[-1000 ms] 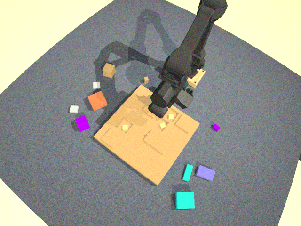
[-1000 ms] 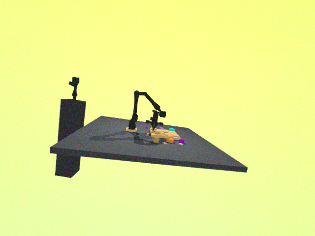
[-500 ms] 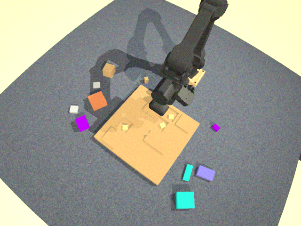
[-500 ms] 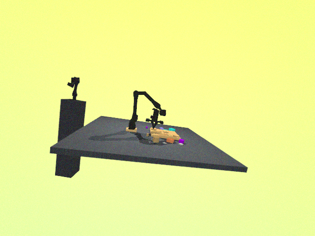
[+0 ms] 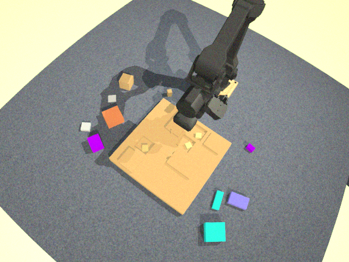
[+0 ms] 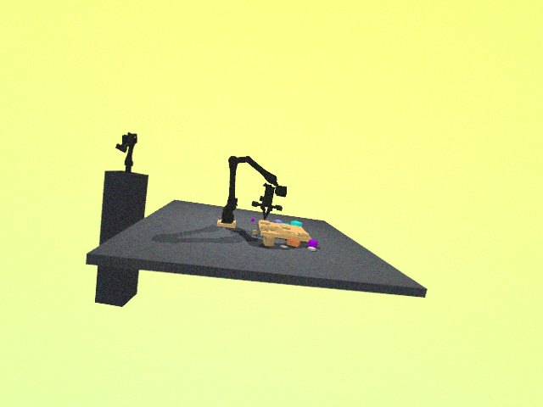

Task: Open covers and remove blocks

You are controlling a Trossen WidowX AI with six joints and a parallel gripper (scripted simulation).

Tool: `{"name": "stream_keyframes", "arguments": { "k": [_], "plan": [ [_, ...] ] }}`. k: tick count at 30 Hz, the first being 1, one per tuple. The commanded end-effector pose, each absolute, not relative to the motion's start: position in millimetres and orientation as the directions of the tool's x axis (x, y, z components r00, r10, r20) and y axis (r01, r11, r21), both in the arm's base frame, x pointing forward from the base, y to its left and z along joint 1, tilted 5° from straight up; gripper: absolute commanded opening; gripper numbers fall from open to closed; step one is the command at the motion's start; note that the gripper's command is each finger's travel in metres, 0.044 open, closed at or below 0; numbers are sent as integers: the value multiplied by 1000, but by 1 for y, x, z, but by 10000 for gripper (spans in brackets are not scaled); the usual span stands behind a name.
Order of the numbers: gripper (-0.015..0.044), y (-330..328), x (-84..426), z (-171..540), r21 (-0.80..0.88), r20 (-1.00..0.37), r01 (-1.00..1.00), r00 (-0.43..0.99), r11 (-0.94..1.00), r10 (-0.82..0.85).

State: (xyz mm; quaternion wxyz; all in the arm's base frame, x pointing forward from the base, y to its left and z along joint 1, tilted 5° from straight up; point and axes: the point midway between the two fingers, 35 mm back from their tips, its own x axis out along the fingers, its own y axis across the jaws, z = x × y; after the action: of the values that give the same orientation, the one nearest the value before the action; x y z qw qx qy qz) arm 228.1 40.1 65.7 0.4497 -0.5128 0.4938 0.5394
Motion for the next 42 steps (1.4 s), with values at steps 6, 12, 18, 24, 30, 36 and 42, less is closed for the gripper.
{"name": "stream_keyframes", "arguments": {
  "k": [6,12,18,24,30,36,42],
  "plan": [
    [0,46,237,71,65,-997,-990,-68,121,-21],
    [0,61,258,75,37,-998,-779,-63,626,-20],
    [0,78,277,78,2,-998,-334,-59,943,-19],
    [0,93,291,80,-18,-998,3,-56,1000,-18],
    [0,102,300,80,-32,-998,287,-55,957,-17],
    [0,114,310,80,-43,-998,546,-52,837,-17],
    [0,124,318,79,-49,-999,763,-50,645,-16]
  ]
}}
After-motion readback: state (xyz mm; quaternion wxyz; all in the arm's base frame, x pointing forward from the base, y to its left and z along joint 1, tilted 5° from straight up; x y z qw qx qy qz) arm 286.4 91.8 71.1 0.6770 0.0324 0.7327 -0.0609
